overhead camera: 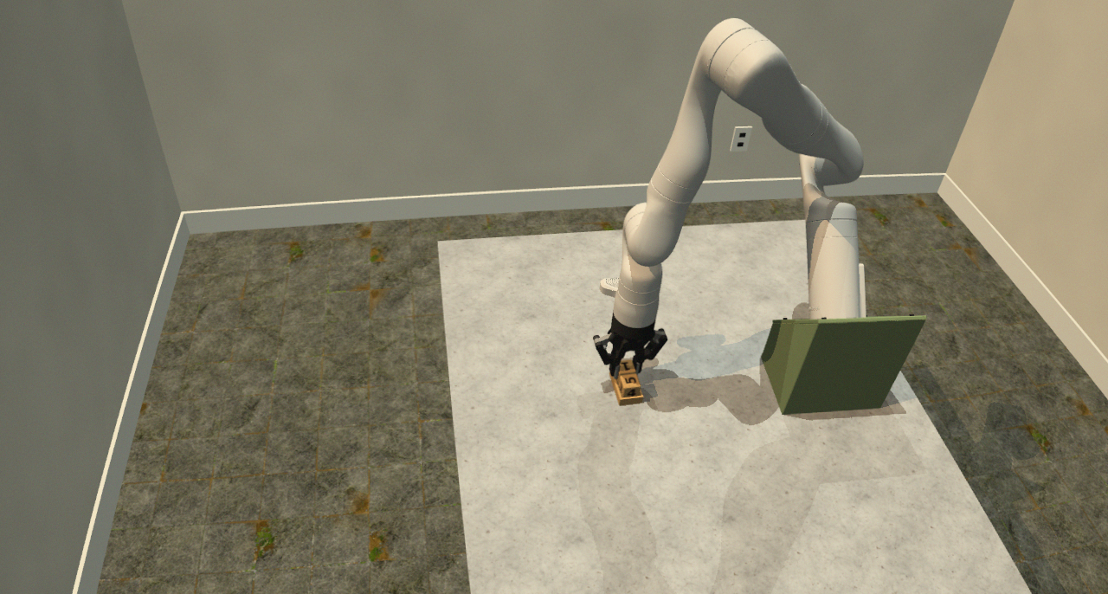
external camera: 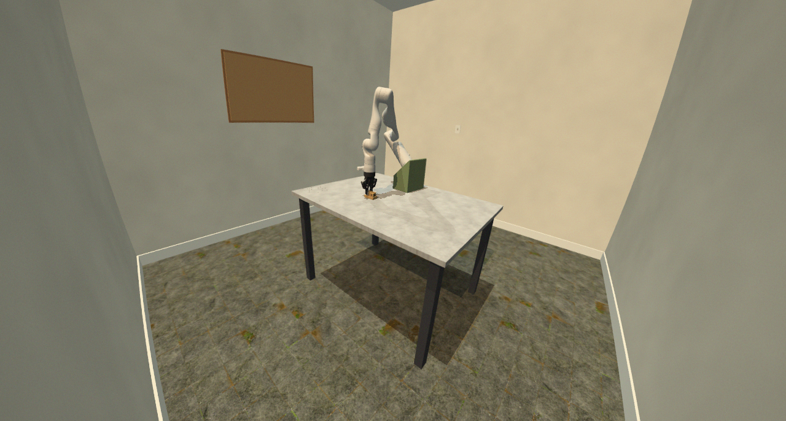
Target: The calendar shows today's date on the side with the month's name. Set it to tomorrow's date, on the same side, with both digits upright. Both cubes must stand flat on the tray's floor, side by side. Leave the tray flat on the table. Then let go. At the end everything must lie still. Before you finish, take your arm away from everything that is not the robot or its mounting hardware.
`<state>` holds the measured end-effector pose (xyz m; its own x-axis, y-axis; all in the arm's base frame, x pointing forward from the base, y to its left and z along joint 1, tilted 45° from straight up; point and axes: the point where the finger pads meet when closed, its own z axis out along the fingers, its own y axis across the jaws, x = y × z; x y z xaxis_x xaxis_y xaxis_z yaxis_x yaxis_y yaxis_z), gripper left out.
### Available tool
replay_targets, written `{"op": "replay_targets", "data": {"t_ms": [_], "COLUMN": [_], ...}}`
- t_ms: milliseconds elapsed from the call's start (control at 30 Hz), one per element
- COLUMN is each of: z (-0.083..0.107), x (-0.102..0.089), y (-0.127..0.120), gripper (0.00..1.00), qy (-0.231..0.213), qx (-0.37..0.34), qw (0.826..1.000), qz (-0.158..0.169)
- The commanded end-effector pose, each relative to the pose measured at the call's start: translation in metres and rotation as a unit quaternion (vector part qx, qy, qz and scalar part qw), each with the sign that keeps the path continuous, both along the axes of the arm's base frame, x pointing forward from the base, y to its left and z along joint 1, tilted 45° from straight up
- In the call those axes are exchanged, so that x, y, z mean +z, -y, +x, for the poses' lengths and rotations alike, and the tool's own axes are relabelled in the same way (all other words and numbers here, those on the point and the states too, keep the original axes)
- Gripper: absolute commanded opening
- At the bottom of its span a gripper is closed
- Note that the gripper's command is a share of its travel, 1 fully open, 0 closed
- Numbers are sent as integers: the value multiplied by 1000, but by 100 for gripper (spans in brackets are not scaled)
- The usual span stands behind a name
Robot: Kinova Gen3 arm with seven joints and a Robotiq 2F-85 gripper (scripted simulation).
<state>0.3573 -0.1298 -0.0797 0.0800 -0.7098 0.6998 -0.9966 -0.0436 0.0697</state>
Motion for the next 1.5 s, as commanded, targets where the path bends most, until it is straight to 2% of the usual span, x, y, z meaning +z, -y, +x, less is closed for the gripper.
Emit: {"op": "replay_targets", "data": {"t_ms": [0, 333, 367, 533, 567, 700, 733, 800, 833, 1267, 1467], "z": [1, 1, 1, 1, 1, 1, 1, 1, 1, 1, 1], "x": [0, 0, 0, 0, 0, 0, 0, 0, 0, 1, 11], "y": [-1, -1, -1, -1, -1, -1, -1, -1, -1, -1, -12], "gripper": [28, 28, 32, 36, 40, 40, 44, 44, 48, 48, 48], "qy": [0, 0, 0, 0, 0, 0, 0, 0, 0, 0, 0], "qx": [1, 1, 1, 1, 1, 1, 1, 1, 1, 1, 1], "qw": [1000, 1000, 1000, 1000, 1000, 1000, 1000, 1000, 1000, 1000, 1000], "qz": [0, 0, 0, 0, 0, 0, 0, 0, 0, 0, 0]}}
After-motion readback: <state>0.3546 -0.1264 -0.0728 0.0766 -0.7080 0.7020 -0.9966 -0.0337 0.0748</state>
